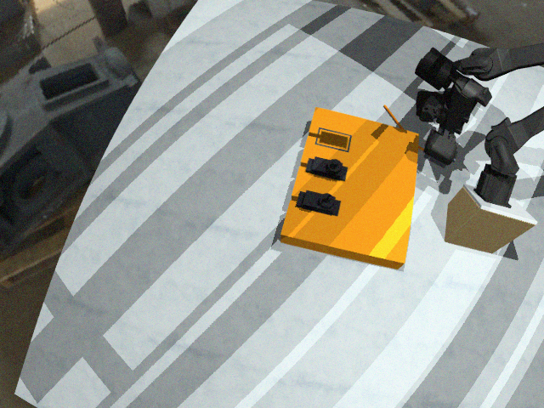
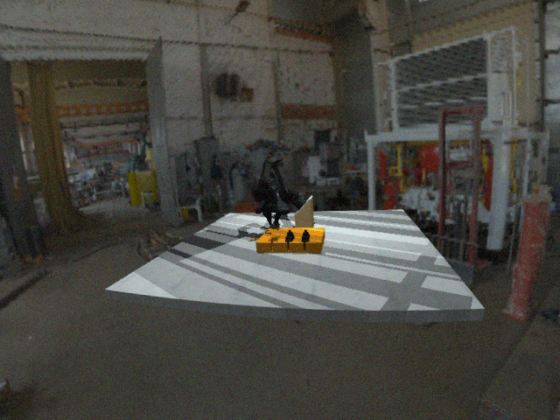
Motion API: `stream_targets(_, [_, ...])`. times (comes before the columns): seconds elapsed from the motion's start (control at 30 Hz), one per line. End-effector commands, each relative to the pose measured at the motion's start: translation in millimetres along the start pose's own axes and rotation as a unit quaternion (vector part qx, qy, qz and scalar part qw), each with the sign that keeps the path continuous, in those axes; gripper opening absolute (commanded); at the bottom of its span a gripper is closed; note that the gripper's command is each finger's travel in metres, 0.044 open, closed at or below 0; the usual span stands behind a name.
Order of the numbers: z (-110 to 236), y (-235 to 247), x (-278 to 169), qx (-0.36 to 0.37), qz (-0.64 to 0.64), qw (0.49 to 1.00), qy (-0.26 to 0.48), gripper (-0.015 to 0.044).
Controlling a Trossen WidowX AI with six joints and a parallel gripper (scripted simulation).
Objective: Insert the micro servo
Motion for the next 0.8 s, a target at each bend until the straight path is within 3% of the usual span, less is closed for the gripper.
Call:
stream_targets(0.0, [2,1,1,0.004,0.001,1.0,-0.001,0.0006])
stream_targets(0.77, [49,14,4,0.023,0.001,1.0,0.004,0.0])
Point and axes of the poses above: the point midway between the two fingers, 35 mm back from their tips, its own z axis back along the fingers, its own y axis across the jaws, x = y × z, the point moved 8 cm from there along z, back along the fingers, and after that the axes turned 7 degrees about z, right-handed, at the moved point
